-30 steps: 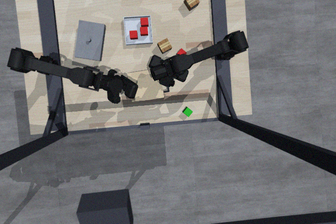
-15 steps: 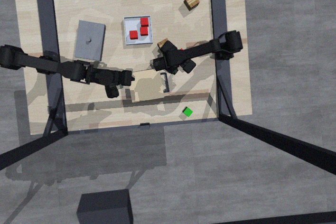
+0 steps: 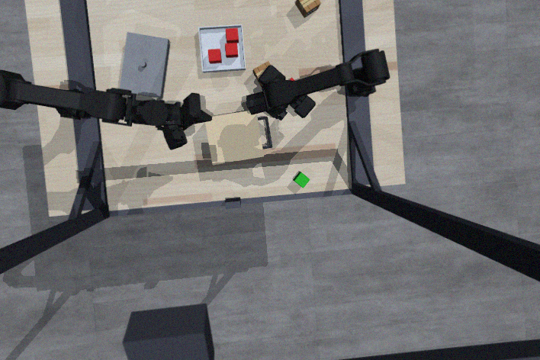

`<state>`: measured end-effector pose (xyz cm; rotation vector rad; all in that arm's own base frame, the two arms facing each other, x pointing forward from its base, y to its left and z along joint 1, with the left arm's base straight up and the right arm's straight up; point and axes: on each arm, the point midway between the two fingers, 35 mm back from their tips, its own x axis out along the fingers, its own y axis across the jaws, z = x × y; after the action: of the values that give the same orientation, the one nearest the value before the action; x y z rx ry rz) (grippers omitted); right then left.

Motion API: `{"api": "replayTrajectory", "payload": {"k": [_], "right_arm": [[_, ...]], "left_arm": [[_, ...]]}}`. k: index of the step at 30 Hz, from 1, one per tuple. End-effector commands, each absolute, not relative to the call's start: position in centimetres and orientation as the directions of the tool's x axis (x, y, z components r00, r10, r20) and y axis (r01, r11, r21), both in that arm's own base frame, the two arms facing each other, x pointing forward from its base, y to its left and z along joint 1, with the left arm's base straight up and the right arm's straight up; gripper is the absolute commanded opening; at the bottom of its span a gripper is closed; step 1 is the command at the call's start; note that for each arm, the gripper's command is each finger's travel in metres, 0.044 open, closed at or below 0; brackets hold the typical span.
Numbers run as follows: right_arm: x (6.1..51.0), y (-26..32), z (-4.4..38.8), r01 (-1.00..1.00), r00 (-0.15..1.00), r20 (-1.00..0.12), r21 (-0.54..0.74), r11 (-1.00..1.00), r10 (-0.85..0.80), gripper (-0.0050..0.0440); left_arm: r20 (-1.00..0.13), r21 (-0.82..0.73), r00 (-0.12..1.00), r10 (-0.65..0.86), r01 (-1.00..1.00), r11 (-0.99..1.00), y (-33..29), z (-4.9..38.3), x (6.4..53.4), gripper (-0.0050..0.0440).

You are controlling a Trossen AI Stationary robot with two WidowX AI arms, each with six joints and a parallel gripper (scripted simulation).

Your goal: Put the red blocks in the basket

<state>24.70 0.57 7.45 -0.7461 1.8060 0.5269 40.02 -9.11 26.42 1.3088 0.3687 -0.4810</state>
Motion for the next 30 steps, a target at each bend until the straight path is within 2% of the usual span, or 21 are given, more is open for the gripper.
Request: {"api": "replayTrajectory", "payload": {"k": [1, 4, 6, 7, 15, 21, 30], "right_arm": [[24.9, 0.6, 8.1, -0.714, -0.221, -0.946, -0.010, 0.700, -0.238, 0.0250], [25.3, 0.0, 9.0, -0.703, -0.196, -0.949, -0.038, 0.710, -0.245, 0.0250], [24.8, 0.3, 8.1, -0.710, -0.230, -0.942, -0.010, 0.704, -0.246, 0.0250], [25.3, 0.3, 8.7, -0.709, -0.200, -0.950, -0.030, 0.705, -0.242, 0.0250], [24.8, 0.2, 8.2, -0.711, -0.214, -0.946, -0.020, 0.703, -0.244, 0.0250], [24.2, -0.1, 6.5, -0.711, -0.238, -0.939, -0.004, 0.703, -0.247, 0.0250], [24.0, -0.5, 5.1, -0.709, -0.234, -0.941, -0.008, 0.705, -0.246, 0.0250]], "left_arm": [[-0.427, 0.831, 0.896, -0.120, 0.441, 0.338, -7.8, 28.5, 39.2, -0.0050], [-0.408, 0.825, 0.905, -0.119, 0.421, 0.377, -7.6, 28.9, 39.1, -0.0050], [-0.372, 0.792, 0.921, -0.118, 0.381, 0.478, -6.9, 29.2, 38.4, -0.0050], [-0.353, 0.776, 0.928, -0.116, 0.360, 0.518, -6.6, 29.4, 38.3, -0.0050], [-0.224, 0.618, 0.972, -0.077, 0.203, 0.760, -4.2, 30.9, 36.6, -0.0050], [-0.192, 0.570, 0.979, -0.070, 0.169, 0.804, -3.7, 31.3, 36.1, -0.0050], [-0.033, 0.261, 0.999, -0.024, 0.032, 0.965, -1.3, 32.5, 33.4, -0.0050]]}}
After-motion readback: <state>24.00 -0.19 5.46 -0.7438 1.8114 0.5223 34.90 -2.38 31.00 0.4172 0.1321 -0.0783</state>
